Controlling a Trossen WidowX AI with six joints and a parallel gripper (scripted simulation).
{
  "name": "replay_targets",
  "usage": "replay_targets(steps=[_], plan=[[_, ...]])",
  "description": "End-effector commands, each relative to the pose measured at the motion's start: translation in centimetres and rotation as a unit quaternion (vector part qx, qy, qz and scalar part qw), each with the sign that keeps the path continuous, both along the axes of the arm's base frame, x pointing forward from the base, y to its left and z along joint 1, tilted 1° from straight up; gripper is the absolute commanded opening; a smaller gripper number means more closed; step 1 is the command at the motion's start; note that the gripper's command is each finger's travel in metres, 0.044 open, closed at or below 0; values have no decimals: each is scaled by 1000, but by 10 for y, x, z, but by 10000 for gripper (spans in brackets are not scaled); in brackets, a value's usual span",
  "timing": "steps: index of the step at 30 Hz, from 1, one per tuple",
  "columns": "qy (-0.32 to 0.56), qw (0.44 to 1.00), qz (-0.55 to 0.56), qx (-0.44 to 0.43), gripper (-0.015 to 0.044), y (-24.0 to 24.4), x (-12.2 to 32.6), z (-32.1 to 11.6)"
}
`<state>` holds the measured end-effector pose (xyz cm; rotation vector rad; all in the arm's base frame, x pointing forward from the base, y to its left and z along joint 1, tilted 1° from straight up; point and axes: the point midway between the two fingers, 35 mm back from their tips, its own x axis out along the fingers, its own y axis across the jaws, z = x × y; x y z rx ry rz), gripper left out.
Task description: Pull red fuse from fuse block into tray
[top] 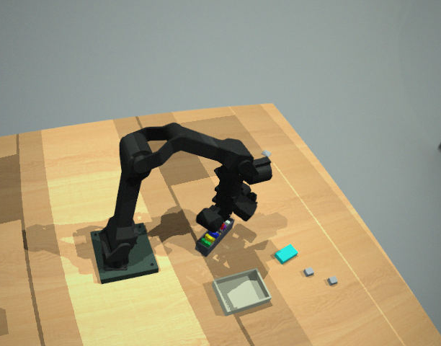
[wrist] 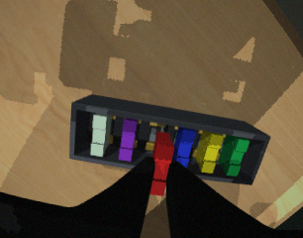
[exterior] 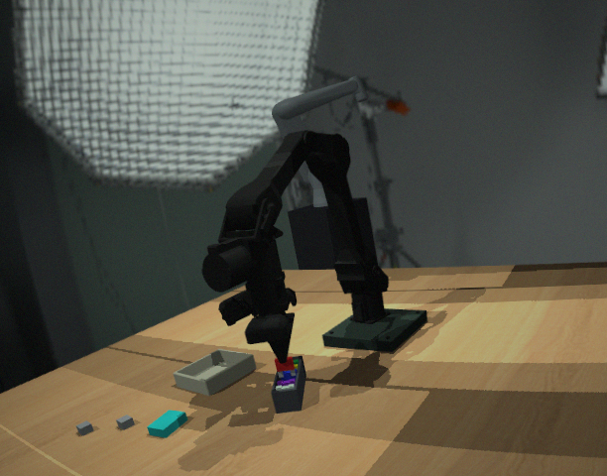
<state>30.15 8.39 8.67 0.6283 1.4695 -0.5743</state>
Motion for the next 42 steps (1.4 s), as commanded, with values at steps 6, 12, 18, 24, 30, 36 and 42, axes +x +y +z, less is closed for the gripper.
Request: replay_targets(steps=[6,12,18,24,30,36,42], plan=[[-2,1000,-1,3,0,1,0,6],[-2,1000,-2,3,0,0,0,12],[-2,1000,-2,3,0,0,0,21],[-2,1000,-2,3,0,0,-1,28],[-2,1000,-2,2,0,-12,5,29],[-3,1000,-2,1,0,-44,18,28],[-3,1000,-2,-1,0,-77,28,28]])
